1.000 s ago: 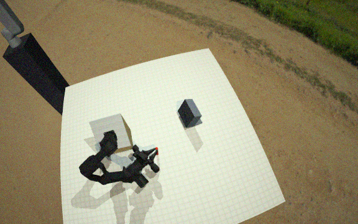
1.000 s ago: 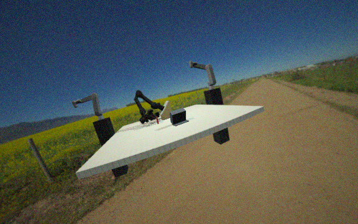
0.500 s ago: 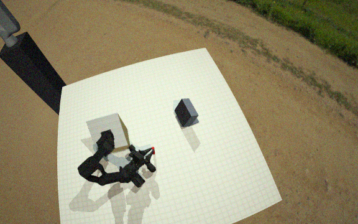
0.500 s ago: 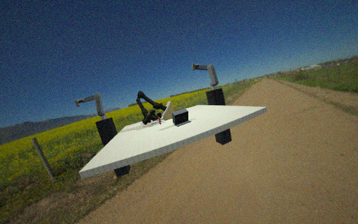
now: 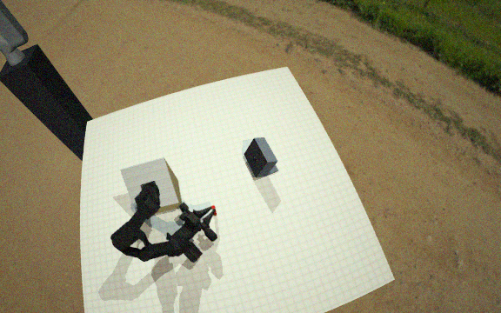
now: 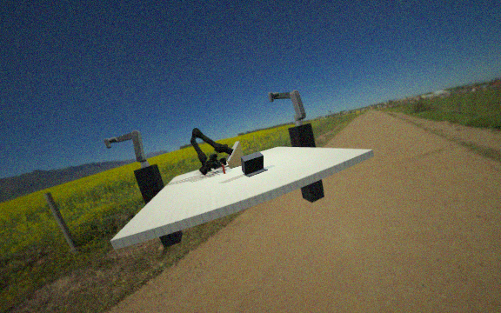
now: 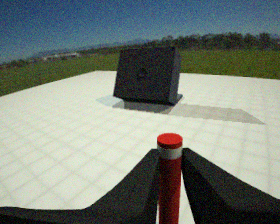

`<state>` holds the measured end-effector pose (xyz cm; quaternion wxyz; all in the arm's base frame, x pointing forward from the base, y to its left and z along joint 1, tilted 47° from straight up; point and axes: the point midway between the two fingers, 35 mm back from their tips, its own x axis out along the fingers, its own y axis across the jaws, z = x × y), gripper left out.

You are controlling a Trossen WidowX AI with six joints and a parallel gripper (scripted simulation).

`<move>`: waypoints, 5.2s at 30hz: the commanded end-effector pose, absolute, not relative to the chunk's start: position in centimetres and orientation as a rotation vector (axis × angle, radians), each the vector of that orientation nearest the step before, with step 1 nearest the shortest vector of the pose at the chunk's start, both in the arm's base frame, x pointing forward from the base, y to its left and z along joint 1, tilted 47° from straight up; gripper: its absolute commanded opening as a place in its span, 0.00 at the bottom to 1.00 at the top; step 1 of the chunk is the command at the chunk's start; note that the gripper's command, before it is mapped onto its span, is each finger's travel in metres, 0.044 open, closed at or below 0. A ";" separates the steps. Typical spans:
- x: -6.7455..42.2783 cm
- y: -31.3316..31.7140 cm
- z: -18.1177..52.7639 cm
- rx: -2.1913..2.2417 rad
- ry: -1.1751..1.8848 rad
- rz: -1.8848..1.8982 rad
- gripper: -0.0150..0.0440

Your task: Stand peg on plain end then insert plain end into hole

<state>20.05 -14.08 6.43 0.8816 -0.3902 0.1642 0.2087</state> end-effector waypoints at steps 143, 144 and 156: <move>22.8 -7.8 10.3 -1.030 1.678 -0.243 1.00; 22.8 -8.0 10.0 -1.031 1.678 -0.242 1.00; 22.8 -9.2 8.9 -1.032 1.678 -0.239 1.00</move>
